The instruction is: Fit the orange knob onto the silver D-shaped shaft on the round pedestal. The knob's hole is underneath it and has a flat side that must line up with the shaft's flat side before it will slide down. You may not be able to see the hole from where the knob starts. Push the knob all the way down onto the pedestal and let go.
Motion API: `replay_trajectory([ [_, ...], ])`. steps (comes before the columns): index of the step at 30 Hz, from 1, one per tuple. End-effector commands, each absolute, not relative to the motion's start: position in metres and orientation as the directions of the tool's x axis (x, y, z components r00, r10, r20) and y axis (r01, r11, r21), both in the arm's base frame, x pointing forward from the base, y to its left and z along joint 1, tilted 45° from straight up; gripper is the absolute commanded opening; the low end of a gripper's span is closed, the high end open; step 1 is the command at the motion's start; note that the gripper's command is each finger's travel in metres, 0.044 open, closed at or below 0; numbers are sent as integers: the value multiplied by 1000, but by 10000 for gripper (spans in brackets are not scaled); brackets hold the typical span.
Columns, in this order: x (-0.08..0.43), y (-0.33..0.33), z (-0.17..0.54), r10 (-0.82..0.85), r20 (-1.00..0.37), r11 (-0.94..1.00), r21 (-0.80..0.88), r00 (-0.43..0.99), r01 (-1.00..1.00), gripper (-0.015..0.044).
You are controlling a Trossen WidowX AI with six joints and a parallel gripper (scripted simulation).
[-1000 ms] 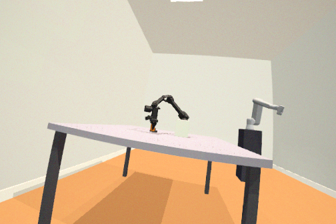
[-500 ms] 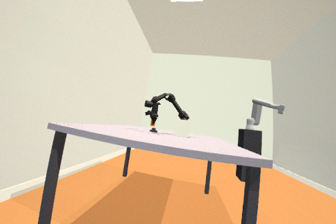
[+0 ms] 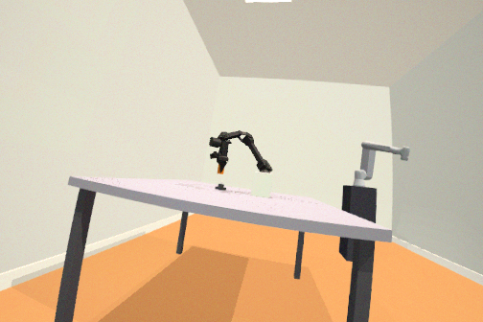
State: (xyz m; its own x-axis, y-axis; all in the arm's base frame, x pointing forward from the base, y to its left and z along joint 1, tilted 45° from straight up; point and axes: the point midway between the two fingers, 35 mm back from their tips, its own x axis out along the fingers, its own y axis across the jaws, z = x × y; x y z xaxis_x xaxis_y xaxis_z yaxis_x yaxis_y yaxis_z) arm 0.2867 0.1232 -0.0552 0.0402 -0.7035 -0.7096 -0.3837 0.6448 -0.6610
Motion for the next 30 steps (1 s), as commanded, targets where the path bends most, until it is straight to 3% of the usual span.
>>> replay_trajectory([
  [1,286,136,-42,-698,-714,650,-660,47,-376,0],
  [30,313,86,-6,-684,-728,660,-646,50,-383,0],
])
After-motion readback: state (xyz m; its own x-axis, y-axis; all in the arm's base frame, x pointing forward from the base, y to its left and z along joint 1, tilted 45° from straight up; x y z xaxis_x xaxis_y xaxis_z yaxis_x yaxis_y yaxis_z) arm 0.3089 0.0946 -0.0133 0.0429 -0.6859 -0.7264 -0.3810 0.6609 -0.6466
